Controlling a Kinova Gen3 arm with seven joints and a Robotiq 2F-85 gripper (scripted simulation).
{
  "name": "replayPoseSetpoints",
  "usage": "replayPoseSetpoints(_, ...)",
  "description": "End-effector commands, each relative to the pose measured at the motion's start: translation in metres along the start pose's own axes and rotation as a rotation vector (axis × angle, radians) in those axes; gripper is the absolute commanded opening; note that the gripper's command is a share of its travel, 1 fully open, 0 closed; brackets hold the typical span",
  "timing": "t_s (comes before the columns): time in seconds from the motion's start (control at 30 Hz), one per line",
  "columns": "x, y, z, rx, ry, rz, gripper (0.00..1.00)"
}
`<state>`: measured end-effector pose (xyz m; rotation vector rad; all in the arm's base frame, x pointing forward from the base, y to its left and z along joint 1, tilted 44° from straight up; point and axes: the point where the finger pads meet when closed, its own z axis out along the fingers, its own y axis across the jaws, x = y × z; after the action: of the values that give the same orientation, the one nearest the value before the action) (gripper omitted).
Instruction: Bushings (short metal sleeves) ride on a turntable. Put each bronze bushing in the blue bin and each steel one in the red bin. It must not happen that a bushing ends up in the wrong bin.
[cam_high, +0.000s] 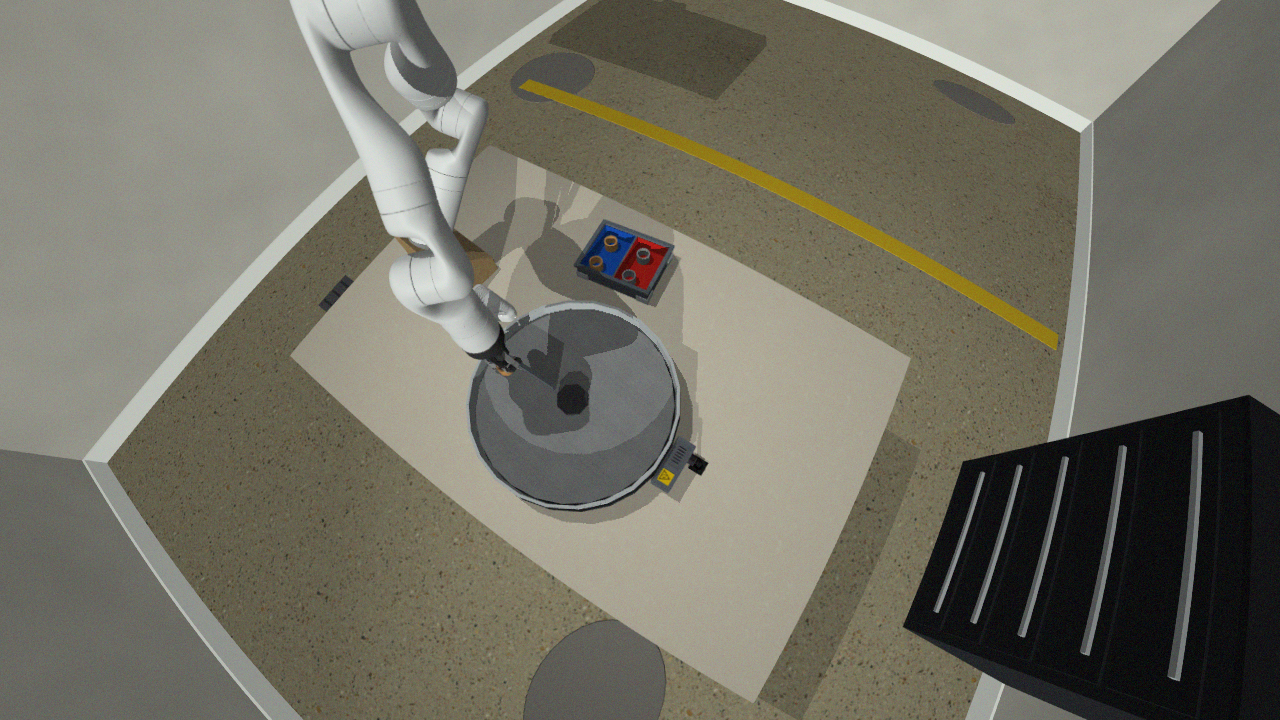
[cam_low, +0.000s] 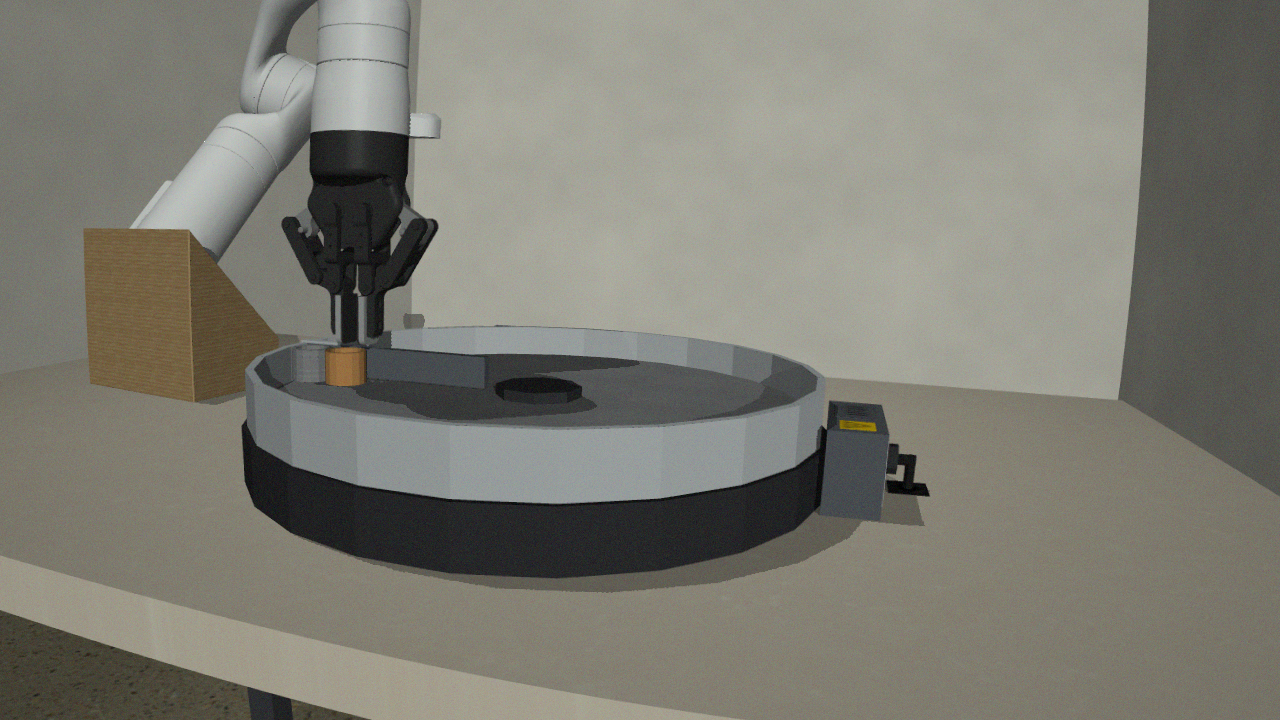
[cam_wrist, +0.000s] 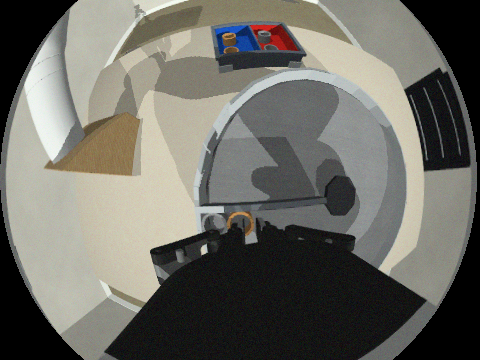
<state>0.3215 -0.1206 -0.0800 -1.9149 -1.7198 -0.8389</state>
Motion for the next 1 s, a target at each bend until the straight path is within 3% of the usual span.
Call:
replayPoseSetpoints(0.0,0.000,0.000,0.000,0.000,0.000,0.000,0.14)
replayPoseSetpoints(0.97,0.000,0.000,0.020,0.000,0.000,0.000,0.14)
